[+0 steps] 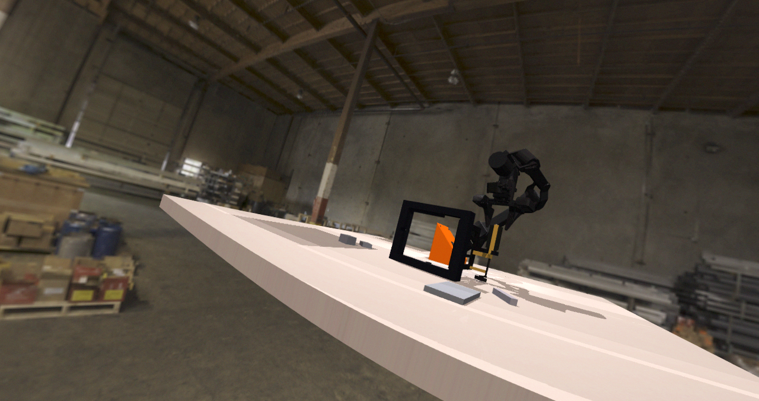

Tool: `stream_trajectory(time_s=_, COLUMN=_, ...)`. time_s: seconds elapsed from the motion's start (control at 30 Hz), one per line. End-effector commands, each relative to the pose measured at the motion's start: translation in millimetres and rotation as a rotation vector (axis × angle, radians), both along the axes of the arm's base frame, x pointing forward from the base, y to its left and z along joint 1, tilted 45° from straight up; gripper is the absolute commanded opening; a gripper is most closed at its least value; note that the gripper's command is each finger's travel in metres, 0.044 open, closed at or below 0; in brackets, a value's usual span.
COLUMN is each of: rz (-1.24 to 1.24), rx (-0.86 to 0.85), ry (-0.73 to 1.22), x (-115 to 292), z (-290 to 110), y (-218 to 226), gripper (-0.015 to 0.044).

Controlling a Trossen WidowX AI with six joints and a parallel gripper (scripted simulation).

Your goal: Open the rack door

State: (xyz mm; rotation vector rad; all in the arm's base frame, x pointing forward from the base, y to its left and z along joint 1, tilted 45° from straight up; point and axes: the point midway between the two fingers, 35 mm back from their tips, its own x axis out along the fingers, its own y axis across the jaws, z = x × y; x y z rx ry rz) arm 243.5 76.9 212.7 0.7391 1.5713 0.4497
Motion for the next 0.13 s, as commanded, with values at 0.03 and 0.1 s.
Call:
stream_trajectory(time_s=0.03, rz=-0.033, rx=-0.011, ry=-0.020, x=0.0, z=7.7, y=-7.6, gripper=0.0297)
stream_trajectory(time_s=0.1, rz=-0.044, rx=-0.014, ry=-0.027, x=-0.1, z=10.3, y=-10.1, gripper=0.0297)
